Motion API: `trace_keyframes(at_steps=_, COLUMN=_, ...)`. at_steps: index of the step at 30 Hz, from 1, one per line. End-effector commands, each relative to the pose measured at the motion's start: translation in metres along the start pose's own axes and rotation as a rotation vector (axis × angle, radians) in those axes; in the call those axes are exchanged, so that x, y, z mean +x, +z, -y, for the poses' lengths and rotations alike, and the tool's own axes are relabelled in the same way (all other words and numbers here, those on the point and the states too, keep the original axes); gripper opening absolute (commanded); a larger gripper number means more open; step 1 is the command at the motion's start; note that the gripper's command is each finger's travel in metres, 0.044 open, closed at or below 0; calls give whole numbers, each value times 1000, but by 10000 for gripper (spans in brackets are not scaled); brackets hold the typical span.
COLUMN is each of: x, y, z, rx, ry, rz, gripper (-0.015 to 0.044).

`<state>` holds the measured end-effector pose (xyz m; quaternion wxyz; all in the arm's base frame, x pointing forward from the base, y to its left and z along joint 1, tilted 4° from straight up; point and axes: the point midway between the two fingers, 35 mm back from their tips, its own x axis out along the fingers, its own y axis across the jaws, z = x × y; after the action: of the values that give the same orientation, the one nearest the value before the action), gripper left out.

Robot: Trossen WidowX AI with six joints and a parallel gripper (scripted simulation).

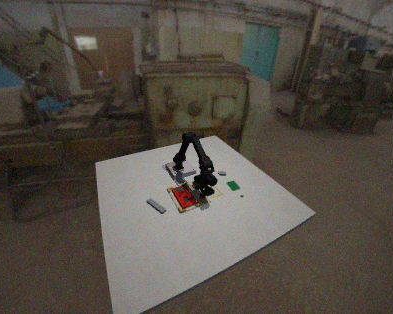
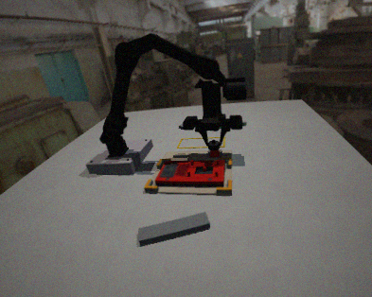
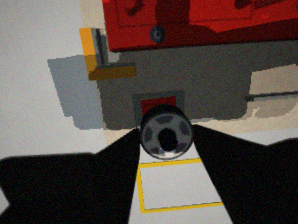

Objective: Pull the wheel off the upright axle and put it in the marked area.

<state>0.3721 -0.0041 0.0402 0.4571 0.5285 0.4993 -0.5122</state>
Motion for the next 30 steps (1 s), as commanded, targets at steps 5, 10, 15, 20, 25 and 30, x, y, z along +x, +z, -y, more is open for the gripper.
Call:
trace_keyframes(at_steps=5, x=-15, y=0, z=0, rx=0, ry=18, rz=1, gripper=131)
trace_keyframes(at_steps=10, x=-15, y=0, z=0, rx=0, ry=18, rz=1, gripper=262)
trace_keyframes(at_steps=15, x=-28, y=0, z=1, rx=0, ry=18, rz=1, gripper=300)
trace_keyframes(at_steps=20, x=-61, y=1, z=4, rx=0, ry=17, rz=2, gripper=300)
trace_keyframes(at_steps=25, x=-58, y=1, z=4, rx=0, ry=17, rz=2, gripper=300)
trace_keyframes(at_steps=30, x=-31, y=1, z=2, rx=0, ry=18, rz=1, gripper=300)
